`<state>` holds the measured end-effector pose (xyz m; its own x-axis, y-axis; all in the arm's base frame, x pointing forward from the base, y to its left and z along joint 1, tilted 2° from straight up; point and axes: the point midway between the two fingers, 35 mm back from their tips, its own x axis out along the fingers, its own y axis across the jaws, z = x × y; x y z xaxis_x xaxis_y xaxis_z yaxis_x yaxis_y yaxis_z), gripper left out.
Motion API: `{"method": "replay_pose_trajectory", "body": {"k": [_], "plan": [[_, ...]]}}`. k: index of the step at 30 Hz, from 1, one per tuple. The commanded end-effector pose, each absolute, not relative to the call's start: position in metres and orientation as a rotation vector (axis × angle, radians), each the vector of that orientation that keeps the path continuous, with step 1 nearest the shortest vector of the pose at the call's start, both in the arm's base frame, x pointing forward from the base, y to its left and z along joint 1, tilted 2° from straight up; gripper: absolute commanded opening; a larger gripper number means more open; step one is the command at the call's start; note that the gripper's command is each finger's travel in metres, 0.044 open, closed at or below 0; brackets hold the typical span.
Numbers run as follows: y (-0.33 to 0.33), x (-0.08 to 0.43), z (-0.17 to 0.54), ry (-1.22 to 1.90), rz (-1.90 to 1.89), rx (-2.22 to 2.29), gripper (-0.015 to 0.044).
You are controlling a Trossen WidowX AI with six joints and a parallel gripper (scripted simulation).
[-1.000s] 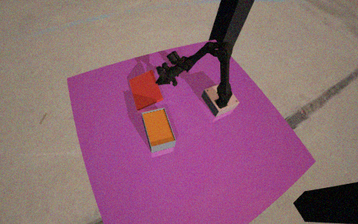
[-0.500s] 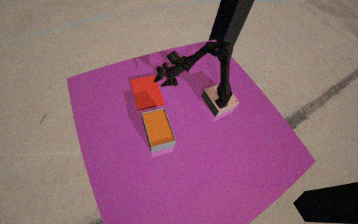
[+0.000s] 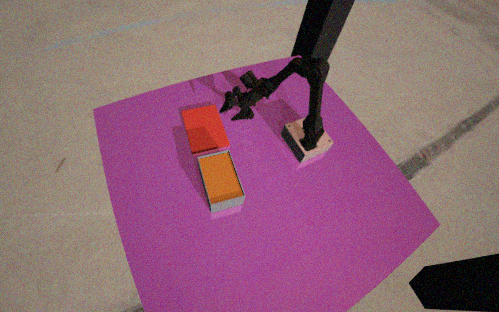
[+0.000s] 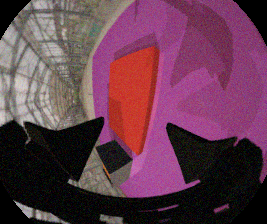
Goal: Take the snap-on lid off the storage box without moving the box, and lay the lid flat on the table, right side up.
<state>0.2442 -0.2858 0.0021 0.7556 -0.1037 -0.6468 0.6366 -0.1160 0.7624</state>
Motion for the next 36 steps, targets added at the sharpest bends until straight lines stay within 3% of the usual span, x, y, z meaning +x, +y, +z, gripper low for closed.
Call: {"method": "replay_pose_trajectory", "body": {"k": [1,36], "plan": [[-0.283,0.236,0.004,0.440,-0.657,1.567,0.0440],[-0.280,0.198,0.038,0.443,-0.660,1.567,0.0440]]}}
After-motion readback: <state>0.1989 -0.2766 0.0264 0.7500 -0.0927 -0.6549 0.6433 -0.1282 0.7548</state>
